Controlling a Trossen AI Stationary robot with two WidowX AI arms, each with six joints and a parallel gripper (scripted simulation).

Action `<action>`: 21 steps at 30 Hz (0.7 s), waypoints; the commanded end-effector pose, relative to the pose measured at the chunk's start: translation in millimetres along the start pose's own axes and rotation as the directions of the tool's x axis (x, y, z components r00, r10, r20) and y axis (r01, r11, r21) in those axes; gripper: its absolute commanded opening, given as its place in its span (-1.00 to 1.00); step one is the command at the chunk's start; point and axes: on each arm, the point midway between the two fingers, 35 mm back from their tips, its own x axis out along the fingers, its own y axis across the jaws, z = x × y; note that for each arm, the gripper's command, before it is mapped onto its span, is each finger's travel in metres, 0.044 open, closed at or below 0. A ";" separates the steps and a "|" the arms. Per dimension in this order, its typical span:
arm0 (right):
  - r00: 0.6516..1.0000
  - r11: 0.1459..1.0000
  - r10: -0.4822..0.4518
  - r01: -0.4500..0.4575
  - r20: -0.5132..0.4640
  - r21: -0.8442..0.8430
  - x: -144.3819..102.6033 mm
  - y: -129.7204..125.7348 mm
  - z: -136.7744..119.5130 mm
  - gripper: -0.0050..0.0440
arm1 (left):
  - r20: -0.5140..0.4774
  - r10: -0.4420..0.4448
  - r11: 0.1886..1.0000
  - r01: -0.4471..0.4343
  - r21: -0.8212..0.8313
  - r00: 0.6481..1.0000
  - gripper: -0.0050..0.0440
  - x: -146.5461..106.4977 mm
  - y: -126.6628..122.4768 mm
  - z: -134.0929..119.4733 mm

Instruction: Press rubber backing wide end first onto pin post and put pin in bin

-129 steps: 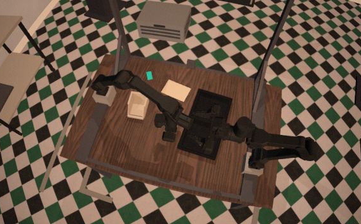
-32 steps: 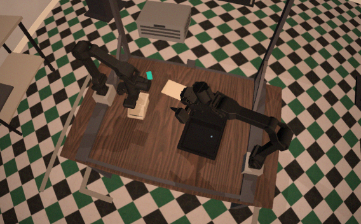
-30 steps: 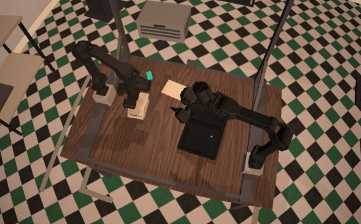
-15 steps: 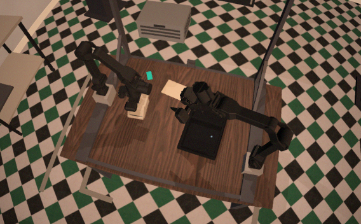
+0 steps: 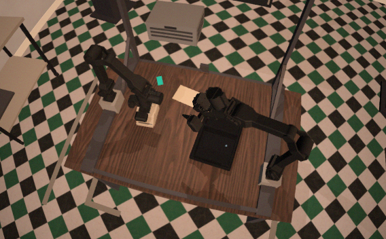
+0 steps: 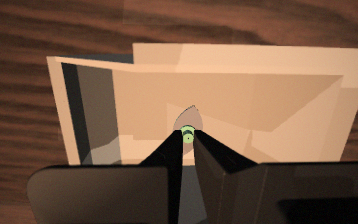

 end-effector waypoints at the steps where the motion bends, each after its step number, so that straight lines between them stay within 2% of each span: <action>1: 1.000 1.000 0.000 0.000 -0.004 -0.001 4.3 -0.7 -0.7 -1.00 | 0.023 -0.001 1.000 0.001 -0.003 1.000 1.00 -4.8 -0.3 7.6; 9: 1.000 1.000 0.000 0.000 -0.004 -0.001 15.9 -0.7 -1.2 -1.00 | 0.023 -0.001 1.000 0.001 -0.003 1.000 1.00 -4.8 -0.3 7.6; 21: 1.000 1.000 0.000 0.000 -0.006 -0.001 20.7 -0.6 -1.9 -1.00 | 0.023 -0.001 1.000 0.001 -0.003 1.000 1.00 -4.8 -0.3 7.6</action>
